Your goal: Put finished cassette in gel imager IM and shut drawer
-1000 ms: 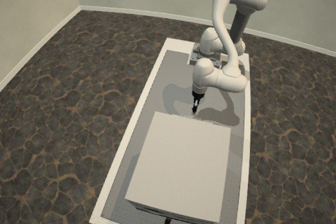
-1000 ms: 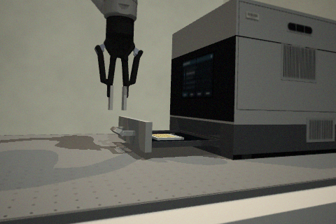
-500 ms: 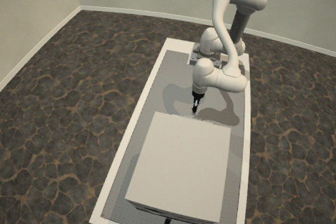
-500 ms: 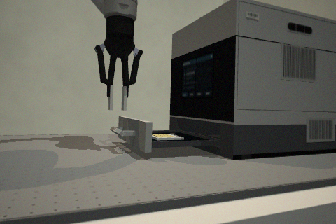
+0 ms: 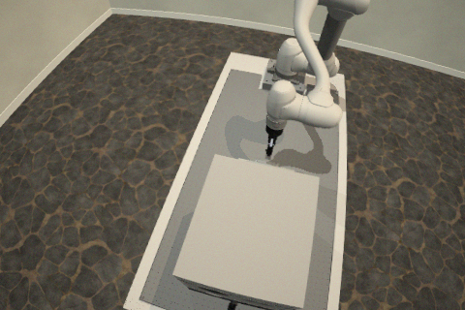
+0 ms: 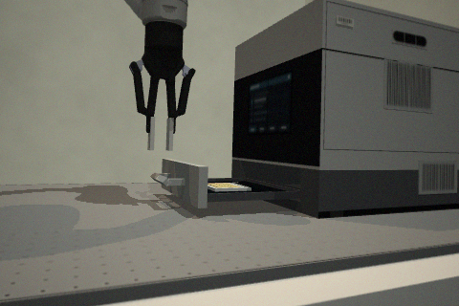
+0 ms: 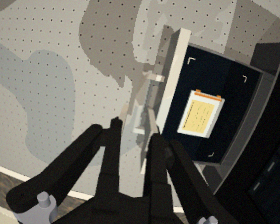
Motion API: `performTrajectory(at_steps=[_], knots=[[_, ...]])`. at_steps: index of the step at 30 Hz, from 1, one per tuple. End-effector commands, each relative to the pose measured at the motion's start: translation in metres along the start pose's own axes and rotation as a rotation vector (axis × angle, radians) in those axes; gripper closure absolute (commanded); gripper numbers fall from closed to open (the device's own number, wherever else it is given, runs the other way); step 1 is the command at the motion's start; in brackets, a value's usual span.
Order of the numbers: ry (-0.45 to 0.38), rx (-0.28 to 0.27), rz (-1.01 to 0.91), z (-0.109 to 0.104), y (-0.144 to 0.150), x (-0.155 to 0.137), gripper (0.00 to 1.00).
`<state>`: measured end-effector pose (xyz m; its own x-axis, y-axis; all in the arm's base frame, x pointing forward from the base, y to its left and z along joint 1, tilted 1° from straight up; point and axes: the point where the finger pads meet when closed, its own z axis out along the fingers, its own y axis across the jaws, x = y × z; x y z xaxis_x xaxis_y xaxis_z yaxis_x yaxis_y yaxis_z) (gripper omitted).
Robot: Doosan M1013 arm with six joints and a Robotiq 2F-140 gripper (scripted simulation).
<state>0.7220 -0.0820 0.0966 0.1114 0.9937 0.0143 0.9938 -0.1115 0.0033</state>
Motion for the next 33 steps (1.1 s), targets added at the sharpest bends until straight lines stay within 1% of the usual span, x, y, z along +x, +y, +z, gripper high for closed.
performTrajectory(at_steps=[1, 3, 33], knots=[[-0.002, 0.002, -0.009, -0.002, 0.002, 0.0, 0.73], [-0.002, 0.002, -0.009, -0.002, 0.002, 0.0, 0.73], [-0.002, 0.002, -0.009, 0.034, 0.002, 0.0, 0.73]])
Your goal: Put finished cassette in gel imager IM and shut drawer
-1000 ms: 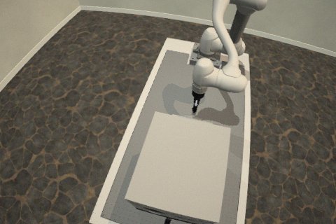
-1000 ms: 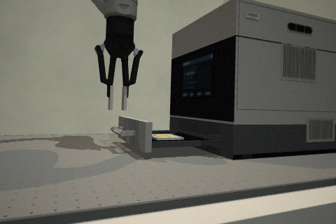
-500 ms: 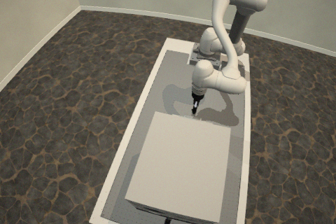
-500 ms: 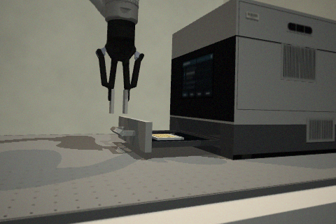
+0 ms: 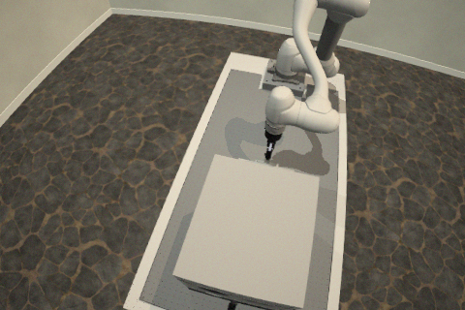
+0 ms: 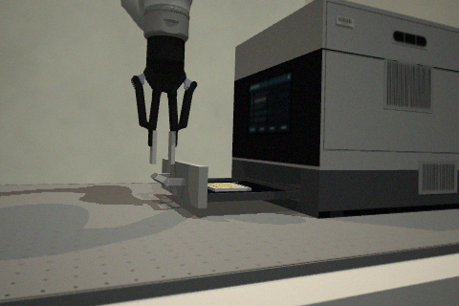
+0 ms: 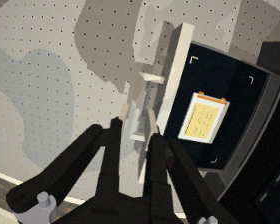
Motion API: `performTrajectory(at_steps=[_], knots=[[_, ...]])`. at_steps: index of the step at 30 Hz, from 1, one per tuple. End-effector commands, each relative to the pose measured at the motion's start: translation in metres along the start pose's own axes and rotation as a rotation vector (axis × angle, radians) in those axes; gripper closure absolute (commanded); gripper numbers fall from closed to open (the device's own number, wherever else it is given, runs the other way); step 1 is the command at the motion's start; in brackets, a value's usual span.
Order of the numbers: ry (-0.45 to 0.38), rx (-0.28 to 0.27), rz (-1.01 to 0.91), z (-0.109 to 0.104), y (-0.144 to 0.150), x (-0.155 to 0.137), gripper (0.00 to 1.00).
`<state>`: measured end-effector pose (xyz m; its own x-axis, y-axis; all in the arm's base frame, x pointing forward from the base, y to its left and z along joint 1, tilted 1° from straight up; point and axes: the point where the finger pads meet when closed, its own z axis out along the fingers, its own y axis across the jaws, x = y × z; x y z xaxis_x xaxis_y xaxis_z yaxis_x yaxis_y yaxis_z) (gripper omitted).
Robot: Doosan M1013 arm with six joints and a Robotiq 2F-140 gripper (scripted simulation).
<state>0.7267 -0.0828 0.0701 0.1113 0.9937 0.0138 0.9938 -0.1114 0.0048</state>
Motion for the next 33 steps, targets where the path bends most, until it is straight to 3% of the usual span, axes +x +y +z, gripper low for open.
performTrajectory(at_steps=[1, 33], knots=[[-0.002, 0.003, -0.009, 0.008, -0.003, 0.001, 0.73], [-0.002, 0.003, -0.009, 0.042, -0.003, 0.001, 0.73]])
